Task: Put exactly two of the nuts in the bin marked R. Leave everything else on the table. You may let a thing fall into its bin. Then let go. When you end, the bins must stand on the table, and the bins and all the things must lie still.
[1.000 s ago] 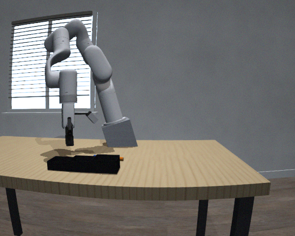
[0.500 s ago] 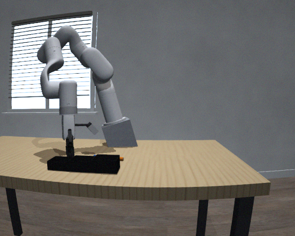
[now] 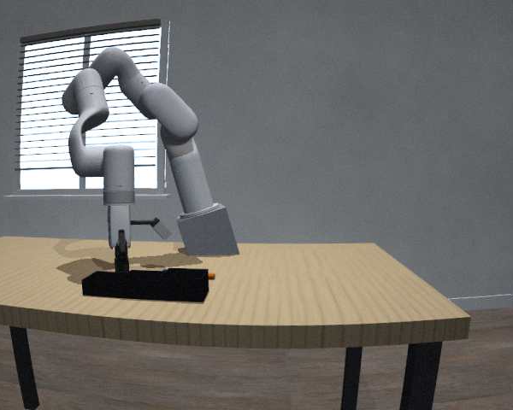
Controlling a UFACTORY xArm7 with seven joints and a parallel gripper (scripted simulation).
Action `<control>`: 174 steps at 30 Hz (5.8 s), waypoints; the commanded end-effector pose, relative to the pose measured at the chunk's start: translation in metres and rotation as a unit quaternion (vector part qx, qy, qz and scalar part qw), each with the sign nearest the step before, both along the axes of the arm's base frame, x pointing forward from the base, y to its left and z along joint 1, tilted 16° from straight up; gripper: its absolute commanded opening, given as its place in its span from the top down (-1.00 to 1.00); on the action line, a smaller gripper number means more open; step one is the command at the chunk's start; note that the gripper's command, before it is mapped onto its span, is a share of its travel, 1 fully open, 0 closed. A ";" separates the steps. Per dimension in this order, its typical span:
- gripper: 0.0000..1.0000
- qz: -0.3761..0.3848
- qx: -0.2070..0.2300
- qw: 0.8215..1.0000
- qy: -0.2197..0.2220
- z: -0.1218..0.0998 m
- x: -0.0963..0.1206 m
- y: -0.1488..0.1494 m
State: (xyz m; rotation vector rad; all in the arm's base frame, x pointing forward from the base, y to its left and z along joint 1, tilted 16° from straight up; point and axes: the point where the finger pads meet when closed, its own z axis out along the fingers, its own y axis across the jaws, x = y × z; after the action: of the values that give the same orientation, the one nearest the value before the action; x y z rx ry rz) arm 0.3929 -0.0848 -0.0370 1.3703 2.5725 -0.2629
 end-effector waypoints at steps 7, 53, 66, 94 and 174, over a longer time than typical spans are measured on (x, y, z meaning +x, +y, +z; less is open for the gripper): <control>0.39 0.001 0.000 1.000 -0.002 0.000 0.001 0.000; 1.00 0.001 0.000 1.000 -0.002 0.039 -0.003 0.010; 1.00 0.001 0.000 1.000 -0.002 0.058 -0.005 0.016; 1.00 -0.130 0.016 0.991 -0.037 0.068 0.071 0.039; 0.39 -0.198 0.022 0.979 -0.055 0.028 0.112 0.038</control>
State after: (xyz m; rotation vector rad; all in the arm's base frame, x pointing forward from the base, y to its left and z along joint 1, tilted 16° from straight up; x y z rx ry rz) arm 0.5040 -0.0479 -0.0106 1.8541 2.2130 -0.1897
